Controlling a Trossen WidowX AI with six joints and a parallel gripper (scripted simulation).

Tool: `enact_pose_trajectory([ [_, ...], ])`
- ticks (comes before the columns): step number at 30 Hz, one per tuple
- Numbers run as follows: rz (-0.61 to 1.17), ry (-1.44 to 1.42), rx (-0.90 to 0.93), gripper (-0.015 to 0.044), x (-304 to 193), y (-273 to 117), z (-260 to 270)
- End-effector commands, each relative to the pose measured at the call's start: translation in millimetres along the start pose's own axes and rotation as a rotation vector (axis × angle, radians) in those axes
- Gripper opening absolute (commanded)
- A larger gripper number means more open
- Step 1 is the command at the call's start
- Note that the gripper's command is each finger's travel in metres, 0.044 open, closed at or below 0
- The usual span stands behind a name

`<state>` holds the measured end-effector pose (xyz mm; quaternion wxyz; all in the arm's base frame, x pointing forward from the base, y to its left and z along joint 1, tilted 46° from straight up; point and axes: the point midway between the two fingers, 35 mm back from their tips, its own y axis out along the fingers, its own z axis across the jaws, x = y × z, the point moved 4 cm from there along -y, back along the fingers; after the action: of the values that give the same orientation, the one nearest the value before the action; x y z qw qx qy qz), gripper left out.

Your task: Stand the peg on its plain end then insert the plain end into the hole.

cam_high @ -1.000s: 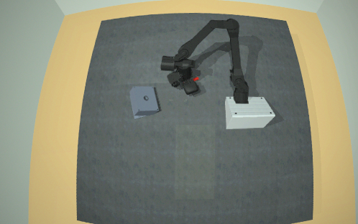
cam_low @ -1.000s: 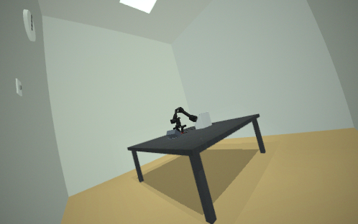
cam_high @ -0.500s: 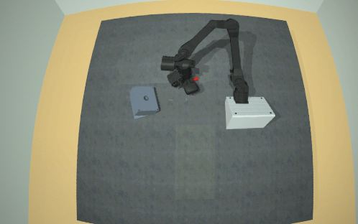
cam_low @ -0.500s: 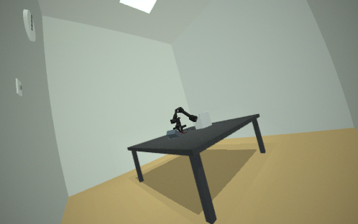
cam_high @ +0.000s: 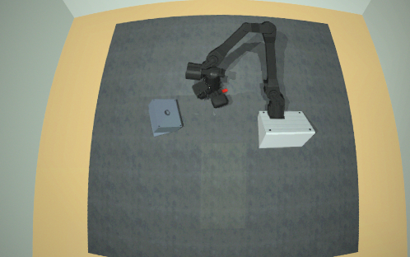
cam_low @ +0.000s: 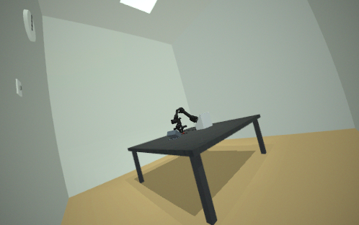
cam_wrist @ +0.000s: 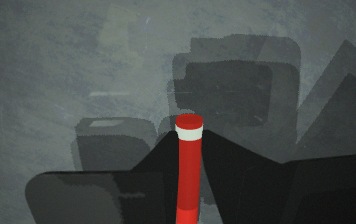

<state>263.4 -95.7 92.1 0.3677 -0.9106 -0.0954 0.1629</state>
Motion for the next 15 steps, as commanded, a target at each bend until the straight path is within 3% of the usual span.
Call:
enact_pose_trajectory([
  [1,-0.037,-0.002,0.003,0.0050,-2.8,-2.6,0.2],
  [15,-0.158,-0.003,0.003,0.0050,-12.6,-9.9,0.2],
])
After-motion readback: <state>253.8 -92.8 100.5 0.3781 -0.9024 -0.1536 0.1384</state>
